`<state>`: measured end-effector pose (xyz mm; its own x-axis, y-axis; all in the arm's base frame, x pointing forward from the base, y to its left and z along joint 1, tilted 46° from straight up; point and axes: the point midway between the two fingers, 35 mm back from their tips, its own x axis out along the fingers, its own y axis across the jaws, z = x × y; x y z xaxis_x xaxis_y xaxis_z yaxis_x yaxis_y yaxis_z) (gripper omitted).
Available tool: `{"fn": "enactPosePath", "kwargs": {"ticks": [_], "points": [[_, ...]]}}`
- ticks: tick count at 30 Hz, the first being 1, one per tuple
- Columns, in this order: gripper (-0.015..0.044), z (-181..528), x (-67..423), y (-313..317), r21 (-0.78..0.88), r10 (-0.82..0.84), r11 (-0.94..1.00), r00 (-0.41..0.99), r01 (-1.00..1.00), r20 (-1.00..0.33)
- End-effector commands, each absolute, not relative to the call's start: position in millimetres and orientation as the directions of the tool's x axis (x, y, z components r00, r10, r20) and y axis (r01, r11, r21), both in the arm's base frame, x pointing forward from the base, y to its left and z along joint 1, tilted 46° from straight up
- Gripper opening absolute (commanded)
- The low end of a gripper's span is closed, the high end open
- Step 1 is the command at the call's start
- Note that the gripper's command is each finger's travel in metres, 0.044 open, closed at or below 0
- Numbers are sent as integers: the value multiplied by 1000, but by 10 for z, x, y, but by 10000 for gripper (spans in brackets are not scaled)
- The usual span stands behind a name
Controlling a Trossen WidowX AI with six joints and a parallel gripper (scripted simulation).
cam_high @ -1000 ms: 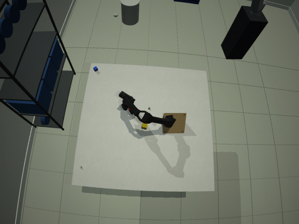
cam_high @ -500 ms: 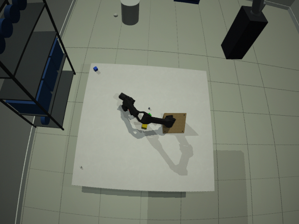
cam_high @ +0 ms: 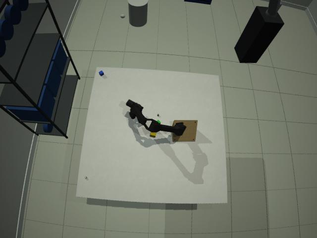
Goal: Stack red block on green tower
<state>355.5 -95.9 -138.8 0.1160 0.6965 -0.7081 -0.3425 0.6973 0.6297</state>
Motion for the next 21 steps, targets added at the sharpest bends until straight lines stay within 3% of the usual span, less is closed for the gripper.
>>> {"fn": "enactPosePath", "kwargs": {"ticks": [1, 4, 16, 21], "points": [[440, -1390, 3557, -953, 632, 698, 697, 118, -339, -706], [440, -1387, 3557, -957, 632, 698, 697, 118, -339, -706], [125, -1387, 3557, -957, 632, 698, 697, 118, -339, -706], [92, -1387, 3557, -957, 632, 698, 697, 118, -339, -706]]}}
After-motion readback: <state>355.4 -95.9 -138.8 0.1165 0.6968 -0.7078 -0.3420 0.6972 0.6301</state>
